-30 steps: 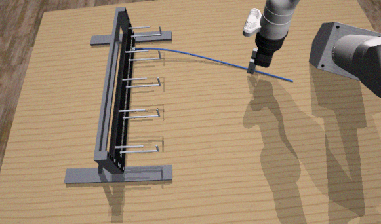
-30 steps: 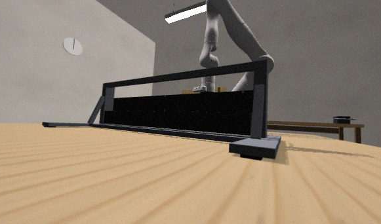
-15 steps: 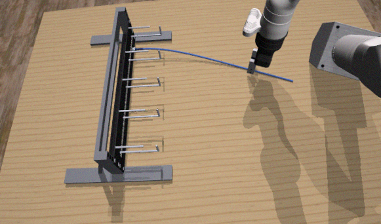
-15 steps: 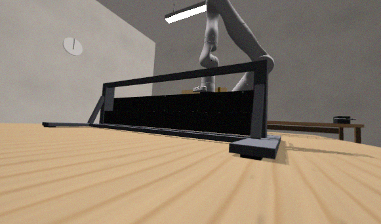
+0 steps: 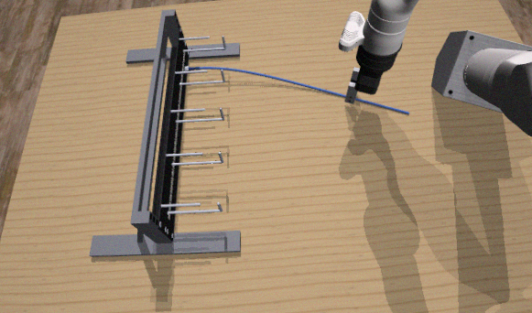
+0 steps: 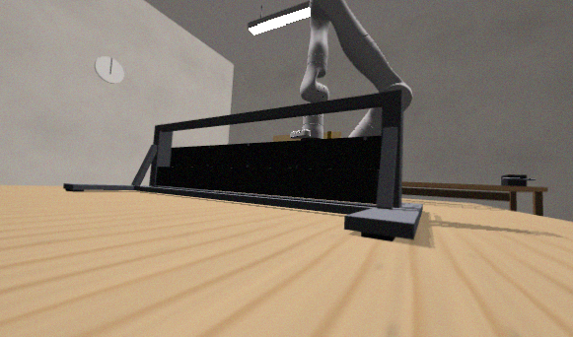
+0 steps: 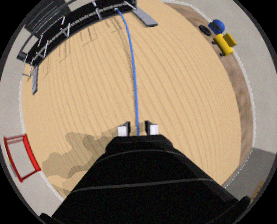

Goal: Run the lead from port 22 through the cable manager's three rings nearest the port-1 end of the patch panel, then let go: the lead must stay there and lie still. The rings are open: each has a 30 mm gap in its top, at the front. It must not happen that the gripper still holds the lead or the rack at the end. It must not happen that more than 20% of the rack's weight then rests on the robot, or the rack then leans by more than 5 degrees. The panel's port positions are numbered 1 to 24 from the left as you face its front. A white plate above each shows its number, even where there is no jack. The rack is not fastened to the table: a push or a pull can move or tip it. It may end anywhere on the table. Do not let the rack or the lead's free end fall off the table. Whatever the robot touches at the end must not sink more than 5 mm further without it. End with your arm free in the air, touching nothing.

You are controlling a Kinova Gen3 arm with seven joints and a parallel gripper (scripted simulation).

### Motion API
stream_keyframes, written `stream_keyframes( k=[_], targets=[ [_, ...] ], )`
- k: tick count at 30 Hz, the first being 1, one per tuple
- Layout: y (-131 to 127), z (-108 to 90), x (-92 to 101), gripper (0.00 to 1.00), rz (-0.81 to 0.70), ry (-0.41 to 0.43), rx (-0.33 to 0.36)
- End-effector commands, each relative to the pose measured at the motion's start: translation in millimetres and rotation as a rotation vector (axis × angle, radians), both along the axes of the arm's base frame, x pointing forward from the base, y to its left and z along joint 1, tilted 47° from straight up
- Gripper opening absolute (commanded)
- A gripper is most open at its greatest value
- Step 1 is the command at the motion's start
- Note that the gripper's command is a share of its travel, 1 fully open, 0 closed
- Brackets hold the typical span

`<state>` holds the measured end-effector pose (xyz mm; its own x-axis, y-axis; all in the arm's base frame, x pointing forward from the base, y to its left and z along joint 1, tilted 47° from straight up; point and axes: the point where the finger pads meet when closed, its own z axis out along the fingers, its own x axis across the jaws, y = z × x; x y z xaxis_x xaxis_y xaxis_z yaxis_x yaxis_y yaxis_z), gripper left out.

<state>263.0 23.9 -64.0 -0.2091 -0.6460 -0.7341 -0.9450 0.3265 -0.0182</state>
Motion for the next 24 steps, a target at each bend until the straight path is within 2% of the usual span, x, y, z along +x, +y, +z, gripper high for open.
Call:
stream_keyframes(
  k=[1,24],
  targets=[
    [-0.2,-0.1,0.1,0.67,-0.001,0.0,0.0],
    [3.5,-3.7,1.5,0.67,-0.001,0.0,0.0]
  ],
)
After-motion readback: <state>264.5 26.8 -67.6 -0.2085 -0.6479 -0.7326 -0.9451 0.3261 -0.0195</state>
